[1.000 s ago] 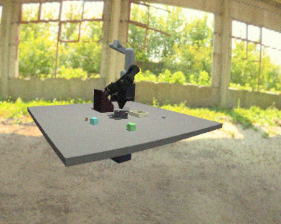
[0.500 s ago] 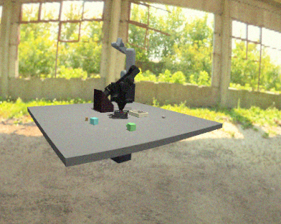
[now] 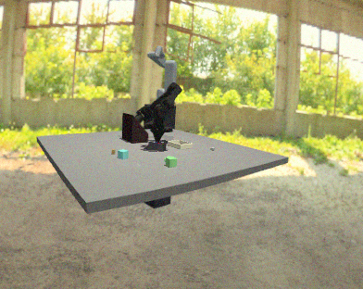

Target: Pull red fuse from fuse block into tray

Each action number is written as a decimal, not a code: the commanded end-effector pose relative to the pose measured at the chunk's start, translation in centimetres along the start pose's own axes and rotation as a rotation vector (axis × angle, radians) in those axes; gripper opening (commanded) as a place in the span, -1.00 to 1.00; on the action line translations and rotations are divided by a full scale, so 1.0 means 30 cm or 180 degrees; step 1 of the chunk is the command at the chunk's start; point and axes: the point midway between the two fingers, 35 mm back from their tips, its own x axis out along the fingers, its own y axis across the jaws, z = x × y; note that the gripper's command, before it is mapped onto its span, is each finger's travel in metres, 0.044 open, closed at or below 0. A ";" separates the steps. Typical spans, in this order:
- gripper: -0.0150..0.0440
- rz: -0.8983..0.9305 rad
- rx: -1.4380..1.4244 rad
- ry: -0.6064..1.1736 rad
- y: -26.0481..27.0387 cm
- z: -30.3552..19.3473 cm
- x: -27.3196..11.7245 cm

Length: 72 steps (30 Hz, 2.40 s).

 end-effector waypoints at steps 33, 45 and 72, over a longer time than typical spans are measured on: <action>-0.49 0.0000 0.0000 0.0001 0.000 0.000 0.030; -0.49 0.0001 0.0003 0.0001 0.001 0.000 0.011; -0.49 0.0003 0.0010 0.0003 0.001 0.001 -0.032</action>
